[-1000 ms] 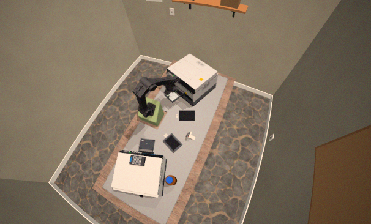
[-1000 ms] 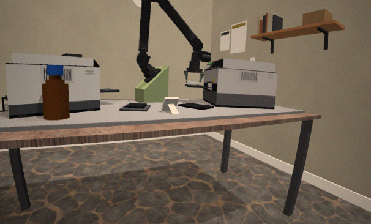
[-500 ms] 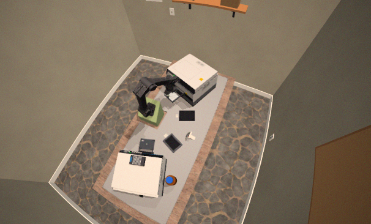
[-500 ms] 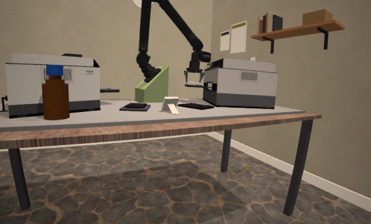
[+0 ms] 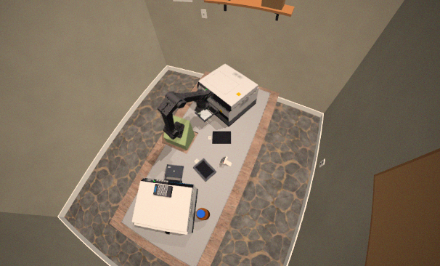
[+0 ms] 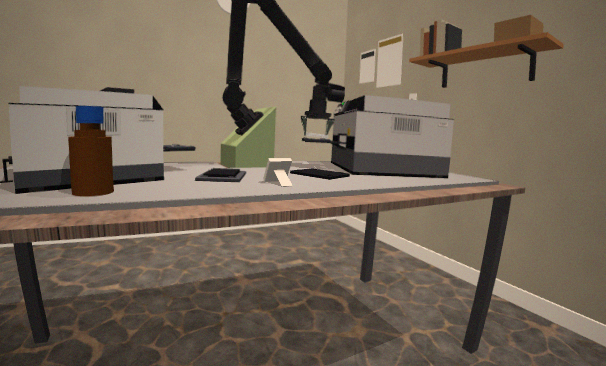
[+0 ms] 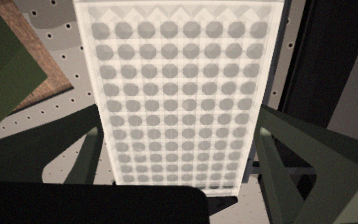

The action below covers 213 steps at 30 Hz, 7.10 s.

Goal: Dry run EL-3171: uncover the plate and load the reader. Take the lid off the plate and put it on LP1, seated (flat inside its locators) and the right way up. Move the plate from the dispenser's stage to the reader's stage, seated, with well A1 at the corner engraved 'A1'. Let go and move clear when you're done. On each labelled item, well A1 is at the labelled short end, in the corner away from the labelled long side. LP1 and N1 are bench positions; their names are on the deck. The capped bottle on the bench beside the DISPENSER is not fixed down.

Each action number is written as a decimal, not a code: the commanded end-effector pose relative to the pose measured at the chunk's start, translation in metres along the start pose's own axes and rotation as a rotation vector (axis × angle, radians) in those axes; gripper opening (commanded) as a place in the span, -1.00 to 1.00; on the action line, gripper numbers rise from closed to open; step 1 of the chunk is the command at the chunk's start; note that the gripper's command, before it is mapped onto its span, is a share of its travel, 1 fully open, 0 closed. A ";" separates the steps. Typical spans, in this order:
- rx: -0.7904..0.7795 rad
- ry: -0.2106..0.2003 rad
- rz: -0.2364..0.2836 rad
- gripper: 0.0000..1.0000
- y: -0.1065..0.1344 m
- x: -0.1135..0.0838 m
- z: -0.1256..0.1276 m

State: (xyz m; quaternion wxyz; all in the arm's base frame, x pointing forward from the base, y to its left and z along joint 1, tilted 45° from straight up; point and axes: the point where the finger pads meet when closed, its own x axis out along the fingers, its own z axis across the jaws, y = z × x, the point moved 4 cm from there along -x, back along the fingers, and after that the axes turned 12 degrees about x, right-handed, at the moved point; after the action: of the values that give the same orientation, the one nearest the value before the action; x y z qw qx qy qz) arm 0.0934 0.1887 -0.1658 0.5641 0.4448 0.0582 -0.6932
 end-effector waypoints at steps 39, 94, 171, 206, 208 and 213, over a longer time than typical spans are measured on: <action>0.006 0.042 -0.019 0.72 -0.002 0.002 -0.019; 0.027 0.017 -0.009 0.72 0.001 0.020 -0.012; 0.060 -0.034 0.006 0.72 0.003 0.034 -0.005; 0.074 -0.053 0.008 0.72 0.004 0.039 -0.003; 0.077 -0.053 0.008 0.72 0.004 0.039 -0.003; 0.079 -0.054 0.007 0.72 0.005 0.040 -0.003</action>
State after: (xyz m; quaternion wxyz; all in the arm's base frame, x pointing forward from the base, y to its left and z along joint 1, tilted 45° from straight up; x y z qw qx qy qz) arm 0.0954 0.1869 -0.1722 0.5604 0.4515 0.0619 -0.6916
